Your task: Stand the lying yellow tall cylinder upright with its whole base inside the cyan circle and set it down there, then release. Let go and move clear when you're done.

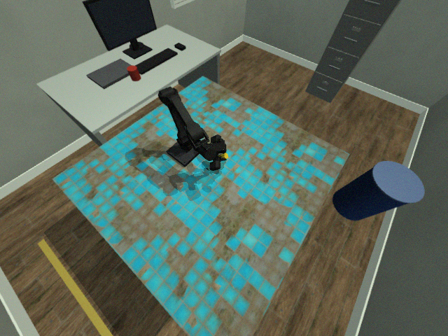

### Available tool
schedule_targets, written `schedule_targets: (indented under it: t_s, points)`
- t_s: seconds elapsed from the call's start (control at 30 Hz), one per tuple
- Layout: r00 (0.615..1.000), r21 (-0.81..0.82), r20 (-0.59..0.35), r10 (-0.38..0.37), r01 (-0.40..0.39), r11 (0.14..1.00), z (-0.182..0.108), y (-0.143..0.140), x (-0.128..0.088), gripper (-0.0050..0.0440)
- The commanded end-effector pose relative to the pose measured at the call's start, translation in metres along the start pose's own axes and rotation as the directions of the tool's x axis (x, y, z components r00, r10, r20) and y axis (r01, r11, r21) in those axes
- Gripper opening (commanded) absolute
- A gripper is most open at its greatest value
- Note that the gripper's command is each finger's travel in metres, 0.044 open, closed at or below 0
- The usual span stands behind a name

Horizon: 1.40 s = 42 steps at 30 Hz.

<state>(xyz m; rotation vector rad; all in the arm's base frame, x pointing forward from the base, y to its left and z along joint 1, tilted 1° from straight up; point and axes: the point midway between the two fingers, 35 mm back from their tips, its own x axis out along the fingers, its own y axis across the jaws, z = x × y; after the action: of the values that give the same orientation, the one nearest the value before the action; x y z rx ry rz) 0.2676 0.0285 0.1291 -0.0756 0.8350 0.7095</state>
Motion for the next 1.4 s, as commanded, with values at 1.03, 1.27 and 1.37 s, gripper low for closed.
schedule_targets:
  t_s: [1.03, 1.27, 1.37]
  points:
    - [0.965, -0.051, 0.261, 0.014, -0.001, 0.999, 0.0, -0.002, -0.013, 0.0105]
    - [0.949, -0.065, 0.314, 0.02, 0.001, 0.998, -0.001, -0.001, -0.016, 0.0105]
    - [0.942, -0.073, 0.336, 0.022, 0.002, 0.997, -0.002, -0.001, -0.018, 0.0105]
